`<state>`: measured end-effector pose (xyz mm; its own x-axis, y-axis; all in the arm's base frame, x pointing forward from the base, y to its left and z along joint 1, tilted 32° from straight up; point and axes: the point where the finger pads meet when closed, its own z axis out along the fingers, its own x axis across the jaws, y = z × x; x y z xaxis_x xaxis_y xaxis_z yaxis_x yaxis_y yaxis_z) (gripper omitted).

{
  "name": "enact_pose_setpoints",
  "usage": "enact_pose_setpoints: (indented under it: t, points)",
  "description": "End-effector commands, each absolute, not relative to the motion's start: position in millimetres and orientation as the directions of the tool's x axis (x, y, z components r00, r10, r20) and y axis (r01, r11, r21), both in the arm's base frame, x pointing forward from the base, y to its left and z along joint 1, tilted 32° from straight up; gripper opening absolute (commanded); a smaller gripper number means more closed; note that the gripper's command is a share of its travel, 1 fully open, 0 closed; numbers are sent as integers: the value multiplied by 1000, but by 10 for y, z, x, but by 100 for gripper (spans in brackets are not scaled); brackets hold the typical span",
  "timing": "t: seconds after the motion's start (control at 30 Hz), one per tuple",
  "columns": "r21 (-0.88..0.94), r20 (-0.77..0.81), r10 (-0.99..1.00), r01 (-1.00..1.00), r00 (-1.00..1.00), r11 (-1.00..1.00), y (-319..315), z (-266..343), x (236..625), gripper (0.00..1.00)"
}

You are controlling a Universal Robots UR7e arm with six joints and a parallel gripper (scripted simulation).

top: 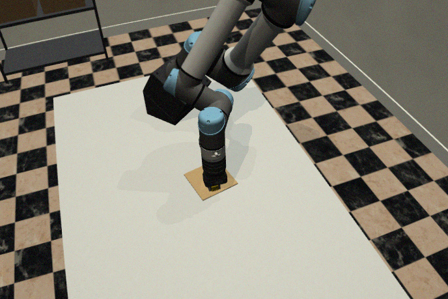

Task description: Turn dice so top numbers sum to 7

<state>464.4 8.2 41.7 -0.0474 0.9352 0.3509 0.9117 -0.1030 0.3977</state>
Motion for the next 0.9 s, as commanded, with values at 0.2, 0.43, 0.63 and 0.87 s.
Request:
enact_pose_setpoints:
  t: [0.2, 0.43, 0.63, 0.87]
  points:
    - [399, 350, 935, 911, -48, -103, 79, 420, 4647, 55]
    - [399, 350, 935, 911, -48, -103, 79, 420, 4647, 73]
    - [399, 350, 935, 911, -48, -103, 79, 420, 4647, 79]
    - [399, 350, 935, 911, -48, -103, 79, 420, 4647, 79]
